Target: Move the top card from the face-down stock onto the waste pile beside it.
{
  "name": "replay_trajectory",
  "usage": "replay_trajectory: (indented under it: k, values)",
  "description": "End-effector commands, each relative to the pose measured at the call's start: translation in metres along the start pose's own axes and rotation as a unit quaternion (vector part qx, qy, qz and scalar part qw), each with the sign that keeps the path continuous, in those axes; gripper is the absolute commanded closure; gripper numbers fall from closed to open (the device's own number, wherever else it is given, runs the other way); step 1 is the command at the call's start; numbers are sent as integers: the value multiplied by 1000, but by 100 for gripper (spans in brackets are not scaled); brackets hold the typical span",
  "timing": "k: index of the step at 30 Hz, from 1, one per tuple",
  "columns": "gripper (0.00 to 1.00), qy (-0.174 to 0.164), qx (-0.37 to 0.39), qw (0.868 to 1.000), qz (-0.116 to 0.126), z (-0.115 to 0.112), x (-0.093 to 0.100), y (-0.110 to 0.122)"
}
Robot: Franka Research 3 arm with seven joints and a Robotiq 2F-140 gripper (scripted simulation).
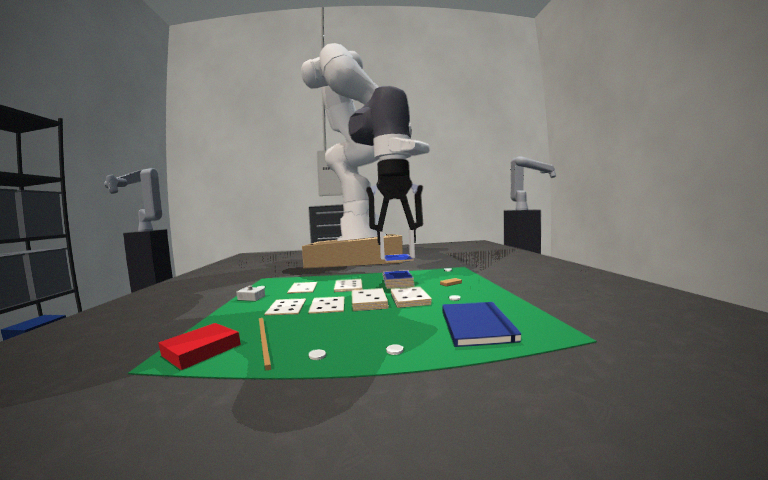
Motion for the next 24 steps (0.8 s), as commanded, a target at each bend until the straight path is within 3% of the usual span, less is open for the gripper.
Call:
replay_trajectory:
  k: [1,24]
  values:
    - [57,-2,1,1000,0,-1,0,1]
    - [57,-2,1,1000,0,-1,0,3]
Point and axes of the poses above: the point where the finger pads meet when closed, its own x axis back along the fingers, its own y axis across the jaws, z = x × y, the point moved 5 cm from there along x, back along the fingers, and after that the axes turned 5 degrees about -x, right-handed, at the moved point
